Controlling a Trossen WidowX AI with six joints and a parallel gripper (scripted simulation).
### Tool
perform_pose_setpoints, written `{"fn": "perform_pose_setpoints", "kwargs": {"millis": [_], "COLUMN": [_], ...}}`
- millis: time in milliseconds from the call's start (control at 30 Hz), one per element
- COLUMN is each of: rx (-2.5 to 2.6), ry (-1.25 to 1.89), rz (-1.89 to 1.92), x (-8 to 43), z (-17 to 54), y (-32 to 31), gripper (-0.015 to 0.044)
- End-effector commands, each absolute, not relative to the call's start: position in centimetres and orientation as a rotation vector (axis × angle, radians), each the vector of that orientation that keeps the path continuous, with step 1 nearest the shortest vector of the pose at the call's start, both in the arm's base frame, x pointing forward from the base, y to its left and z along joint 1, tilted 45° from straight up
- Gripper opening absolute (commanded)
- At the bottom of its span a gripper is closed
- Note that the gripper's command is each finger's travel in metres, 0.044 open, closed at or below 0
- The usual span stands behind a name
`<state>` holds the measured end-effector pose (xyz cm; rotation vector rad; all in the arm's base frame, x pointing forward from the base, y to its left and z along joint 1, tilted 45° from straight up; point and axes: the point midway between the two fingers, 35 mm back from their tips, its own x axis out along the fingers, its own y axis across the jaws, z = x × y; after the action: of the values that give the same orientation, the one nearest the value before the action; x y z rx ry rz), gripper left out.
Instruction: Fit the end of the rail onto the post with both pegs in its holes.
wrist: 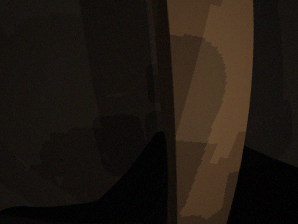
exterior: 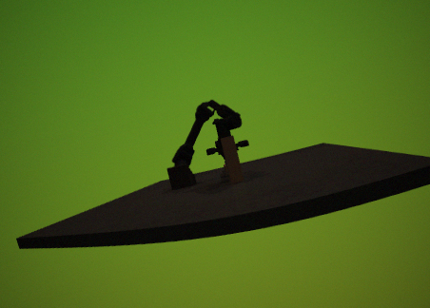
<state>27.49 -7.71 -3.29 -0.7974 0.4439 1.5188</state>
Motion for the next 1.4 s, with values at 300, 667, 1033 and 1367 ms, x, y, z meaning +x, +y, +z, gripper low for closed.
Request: {"fn": "perform_pose_setpoints", "kwargs": {"millis": [300, 667, 1033, 1367], "rx": [-0.808, -0.808, -0.808, -0.797], "ry": [0.444, 0.444, 0.444, 0.444], "rz": [1.509, 1.508, 1.508, 1.518], "x": [27.75, 27.8, 27.86, 27.66], "z": [-3.46, -3.63, -3.8, -3.84], "y": [-8.33, -8.51, -8.69, -8.28], "gripper": [0.0, 0.0, 0.0, 0.0157]}}
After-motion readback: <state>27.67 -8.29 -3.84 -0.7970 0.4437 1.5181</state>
